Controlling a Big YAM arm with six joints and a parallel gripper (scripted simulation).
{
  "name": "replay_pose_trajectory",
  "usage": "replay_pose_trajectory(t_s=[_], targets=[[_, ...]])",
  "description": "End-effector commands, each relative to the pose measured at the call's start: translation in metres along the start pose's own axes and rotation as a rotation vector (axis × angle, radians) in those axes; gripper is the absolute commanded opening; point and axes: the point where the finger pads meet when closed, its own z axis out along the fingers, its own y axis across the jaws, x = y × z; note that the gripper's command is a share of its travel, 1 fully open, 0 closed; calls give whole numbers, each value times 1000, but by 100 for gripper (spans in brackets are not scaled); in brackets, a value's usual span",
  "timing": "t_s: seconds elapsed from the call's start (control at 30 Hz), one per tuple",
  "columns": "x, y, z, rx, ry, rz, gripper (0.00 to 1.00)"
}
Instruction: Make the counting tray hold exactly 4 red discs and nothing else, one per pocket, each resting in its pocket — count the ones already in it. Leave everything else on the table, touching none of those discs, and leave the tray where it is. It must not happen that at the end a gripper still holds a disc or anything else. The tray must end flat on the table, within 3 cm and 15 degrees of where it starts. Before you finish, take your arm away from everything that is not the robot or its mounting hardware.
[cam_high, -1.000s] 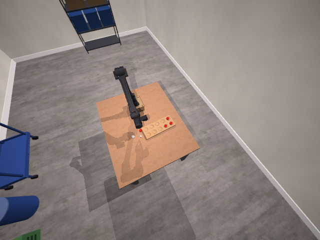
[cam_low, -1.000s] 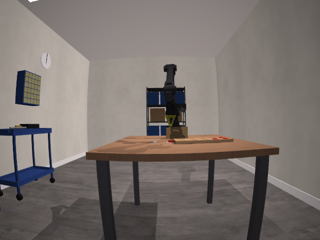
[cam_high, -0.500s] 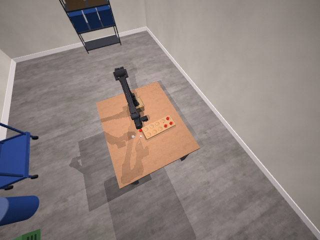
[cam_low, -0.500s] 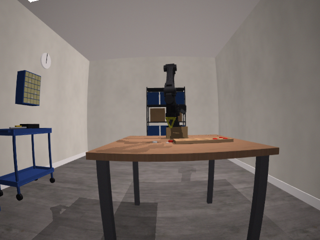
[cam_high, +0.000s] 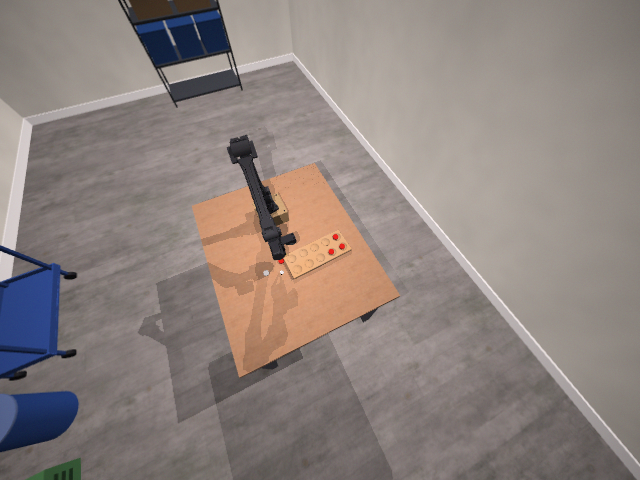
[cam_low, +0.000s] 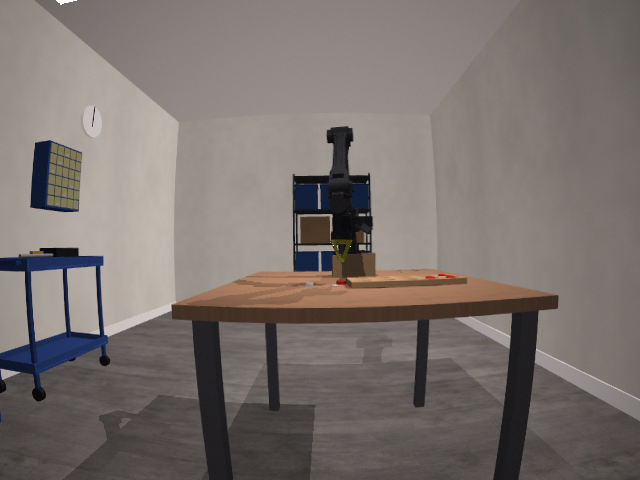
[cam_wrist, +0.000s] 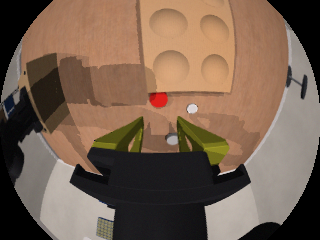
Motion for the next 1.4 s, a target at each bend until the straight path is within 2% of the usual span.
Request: replay_pose_trajectory(t_s=[0.0,0.73,1.37], targets=[[3,-1,11,-4,2,-5,44],[3,0,44,-5,2,-5,44],[3,1,62,-6,1,-4,44]])
